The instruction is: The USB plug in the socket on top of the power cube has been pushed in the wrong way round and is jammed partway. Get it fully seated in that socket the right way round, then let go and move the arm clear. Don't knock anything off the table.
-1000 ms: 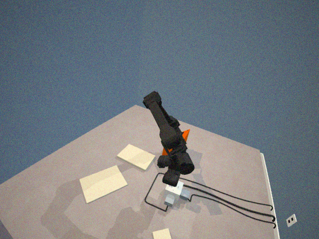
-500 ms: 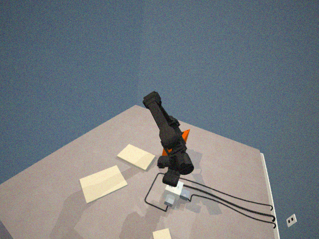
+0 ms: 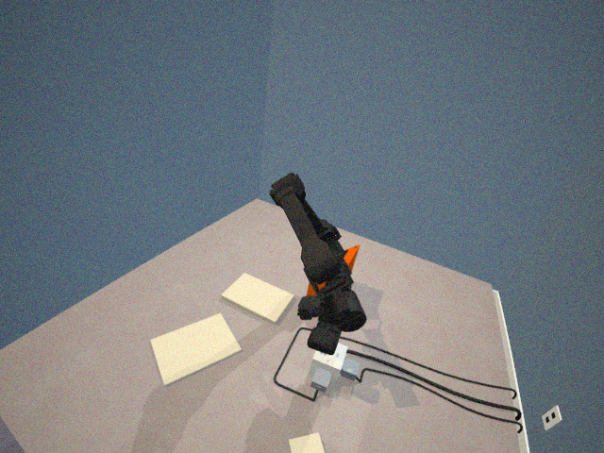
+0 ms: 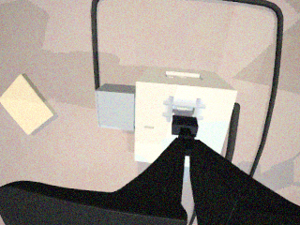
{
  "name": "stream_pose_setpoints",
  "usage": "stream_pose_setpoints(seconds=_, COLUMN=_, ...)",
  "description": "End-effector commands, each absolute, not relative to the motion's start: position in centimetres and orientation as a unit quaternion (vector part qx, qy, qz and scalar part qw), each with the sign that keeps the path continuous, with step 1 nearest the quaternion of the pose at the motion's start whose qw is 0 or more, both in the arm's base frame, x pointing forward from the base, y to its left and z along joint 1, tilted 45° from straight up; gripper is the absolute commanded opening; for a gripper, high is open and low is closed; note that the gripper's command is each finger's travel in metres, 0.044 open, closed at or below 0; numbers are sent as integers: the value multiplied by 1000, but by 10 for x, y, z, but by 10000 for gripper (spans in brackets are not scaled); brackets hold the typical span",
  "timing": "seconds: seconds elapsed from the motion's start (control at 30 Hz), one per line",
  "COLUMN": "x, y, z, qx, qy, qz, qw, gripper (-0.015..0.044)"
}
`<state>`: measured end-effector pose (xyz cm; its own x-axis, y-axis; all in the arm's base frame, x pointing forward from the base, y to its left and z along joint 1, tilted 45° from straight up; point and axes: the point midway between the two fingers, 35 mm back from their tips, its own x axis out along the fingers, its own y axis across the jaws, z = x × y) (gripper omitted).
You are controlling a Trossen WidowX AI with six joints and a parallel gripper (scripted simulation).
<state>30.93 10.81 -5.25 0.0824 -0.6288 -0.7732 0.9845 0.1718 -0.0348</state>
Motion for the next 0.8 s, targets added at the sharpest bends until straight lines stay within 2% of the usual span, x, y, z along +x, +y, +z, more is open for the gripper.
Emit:
stream_pose_setpoints(seconds=0.0, x=308, y=108, z=-54, qx=263, qy=341, qz=-587, qw=686, gripper=0)
stream_pose_setpoints(seconds=0.77, x=309, y=106, z=-56, qx=263, qy=341, qz=-587, qw=686, gripper=0)
